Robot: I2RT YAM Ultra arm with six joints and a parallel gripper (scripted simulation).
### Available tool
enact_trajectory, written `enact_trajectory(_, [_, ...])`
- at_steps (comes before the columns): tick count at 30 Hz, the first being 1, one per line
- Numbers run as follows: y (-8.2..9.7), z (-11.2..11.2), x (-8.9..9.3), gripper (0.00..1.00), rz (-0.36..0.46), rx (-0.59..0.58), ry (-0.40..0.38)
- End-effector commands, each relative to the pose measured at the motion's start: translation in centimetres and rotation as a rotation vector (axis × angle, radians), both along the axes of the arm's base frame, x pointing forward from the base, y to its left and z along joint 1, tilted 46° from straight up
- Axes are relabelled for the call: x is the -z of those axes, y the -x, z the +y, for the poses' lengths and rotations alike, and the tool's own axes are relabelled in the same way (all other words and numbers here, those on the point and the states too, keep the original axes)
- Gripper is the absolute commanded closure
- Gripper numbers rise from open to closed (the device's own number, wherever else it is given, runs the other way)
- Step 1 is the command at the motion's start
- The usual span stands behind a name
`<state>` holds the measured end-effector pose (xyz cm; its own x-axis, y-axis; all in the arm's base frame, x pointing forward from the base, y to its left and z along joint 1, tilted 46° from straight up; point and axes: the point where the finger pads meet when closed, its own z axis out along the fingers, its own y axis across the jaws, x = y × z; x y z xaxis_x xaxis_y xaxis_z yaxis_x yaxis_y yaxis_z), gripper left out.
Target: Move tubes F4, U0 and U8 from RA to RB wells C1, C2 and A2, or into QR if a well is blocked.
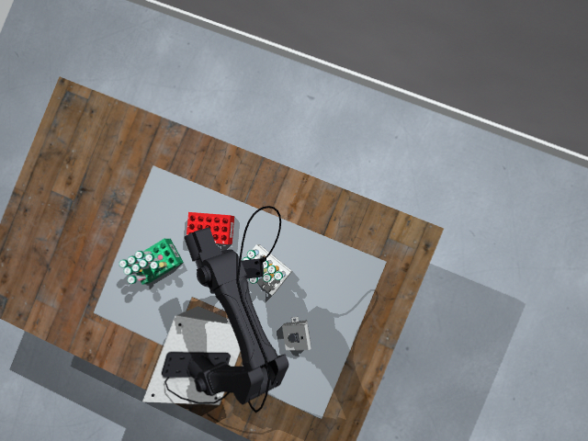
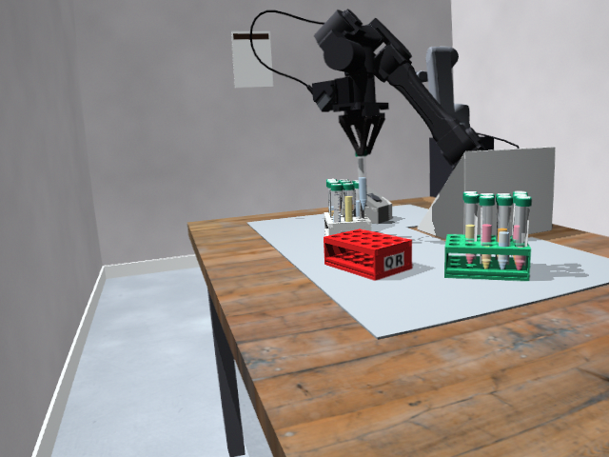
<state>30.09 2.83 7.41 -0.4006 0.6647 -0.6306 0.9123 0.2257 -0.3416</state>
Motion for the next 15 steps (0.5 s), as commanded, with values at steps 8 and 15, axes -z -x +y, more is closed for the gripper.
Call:
enact_trajectory(8, [-1.1,-0.18,-2.2,1.0,-0.038,-0.022,0.001])
enact_trajectory(15, [-1.07,0.14,-2.2,1.0,-0.038,-0.033,0.001])
